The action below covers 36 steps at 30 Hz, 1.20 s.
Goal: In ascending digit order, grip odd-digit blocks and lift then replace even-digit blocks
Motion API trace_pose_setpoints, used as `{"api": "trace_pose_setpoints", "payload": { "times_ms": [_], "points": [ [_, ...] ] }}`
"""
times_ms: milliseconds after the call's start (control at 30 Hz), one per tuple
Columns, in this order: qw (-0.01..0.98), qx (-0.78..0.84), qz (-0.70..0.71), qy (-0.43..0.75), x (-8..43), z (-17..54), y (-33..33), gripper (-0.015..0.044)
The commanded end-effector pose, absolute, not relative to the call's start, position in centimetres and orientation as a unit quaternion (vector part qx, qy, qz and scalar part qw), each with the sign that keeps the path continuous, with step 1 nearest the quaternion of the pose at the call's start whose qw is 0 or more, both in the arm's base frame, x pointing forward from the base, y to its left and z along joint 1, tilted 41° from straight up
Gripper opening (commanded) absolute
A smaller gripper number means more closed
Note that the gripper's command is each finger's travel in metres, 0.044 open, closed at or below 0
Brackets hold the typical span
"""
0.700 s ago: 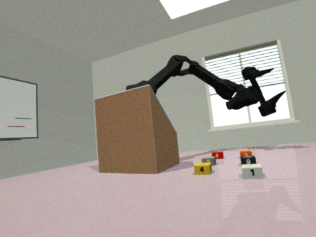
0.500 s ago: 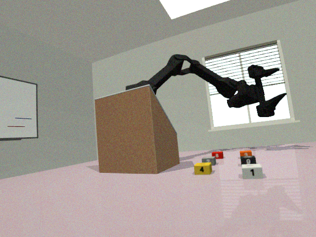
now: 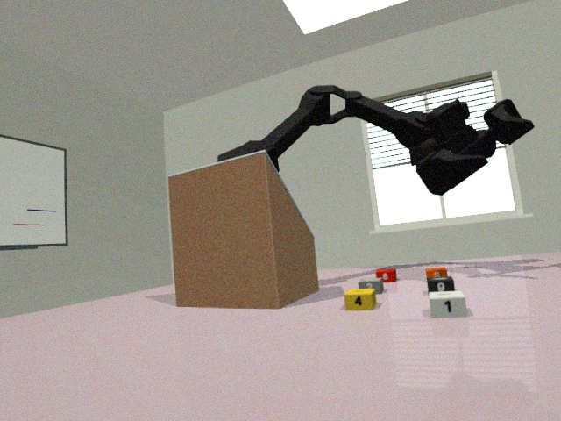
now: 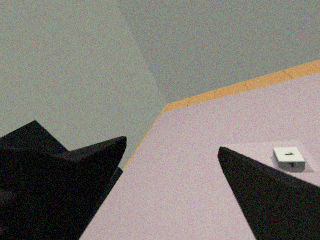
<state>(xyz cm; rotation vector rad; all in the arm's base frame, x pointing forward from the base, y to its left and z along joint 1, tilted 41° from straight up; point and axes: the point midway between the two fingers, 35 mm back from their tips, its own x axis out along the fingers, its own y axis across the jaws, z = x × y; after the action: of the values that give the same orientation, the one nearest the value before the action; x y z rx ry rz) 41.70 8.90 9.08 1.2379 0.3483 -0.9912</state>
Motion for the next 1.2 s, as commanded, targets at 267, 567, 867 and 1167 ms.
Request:
{"api": "trace_pose_setpoints", "payload": {
  "times_ms": [267,567,867,1167],
  "points": [
    [0.704,0.259,-0.329,0.574,35.2,-0.4,1.0,0.0400],
    [0.655,0.183,-0.090,0.727,29.7,-3.4,-0.9,0.0400],
    [0.641,0.192,0.192,0.718,25.0,-3.7,-0.9,0.0400],
    [0.663,0.185,0.309,0.657,23.7,-3.2,-0.7,0.0400]
  ]
}}
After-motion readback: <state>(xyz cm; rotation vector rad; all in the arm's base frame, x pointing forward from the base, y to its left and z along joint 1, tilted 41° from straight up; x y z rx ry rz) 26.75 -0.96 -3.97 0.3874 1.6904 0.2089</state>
